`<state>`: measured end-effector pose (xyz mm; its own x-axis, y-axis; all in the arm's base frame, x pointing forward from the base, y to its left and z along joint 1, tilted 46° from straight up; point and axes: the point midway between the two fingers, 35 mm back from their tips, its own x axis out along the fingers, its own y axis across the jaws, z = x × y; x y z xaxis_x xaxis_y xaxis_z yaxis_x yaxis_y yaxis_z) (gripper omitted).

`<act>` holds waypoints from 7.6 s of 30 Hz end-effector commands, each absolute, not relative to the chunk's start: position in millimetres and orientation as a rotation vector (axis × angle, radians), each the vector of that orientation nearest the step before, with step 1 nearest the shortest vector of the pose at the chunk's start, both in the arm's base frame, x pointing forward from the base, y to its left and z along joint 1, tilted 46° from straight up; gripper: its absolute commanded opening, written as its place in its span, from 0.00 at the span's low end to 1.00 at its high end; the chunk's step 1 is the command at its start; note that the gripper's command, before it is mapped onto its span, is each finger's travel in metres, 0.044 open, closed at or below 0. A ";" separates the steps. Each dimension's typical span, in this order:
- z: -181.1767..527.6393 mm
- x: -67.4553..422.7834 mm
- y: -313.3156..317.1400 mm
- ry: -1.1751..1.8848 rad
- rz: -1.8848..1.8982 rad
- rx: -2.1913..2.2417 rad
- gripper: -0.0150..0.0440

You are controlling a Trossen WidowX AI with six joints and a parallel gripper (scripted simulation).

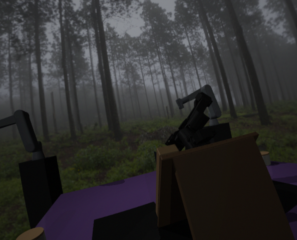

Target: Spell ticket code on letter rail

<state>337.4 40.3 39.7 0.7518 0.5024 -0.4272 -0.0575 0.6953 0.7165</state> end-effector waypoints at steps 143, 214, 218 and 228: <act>35.5 306.3 -3.7 0.665 0.333 0.746 0.35; 60.6 344.9 27.3 1.309 0.610 0.614 0.25; 59.7 346.3 28.4 1.309 0.610 0.614 0.25; 57.8 349.9 31.3 1.309 0.610 0.614 0.25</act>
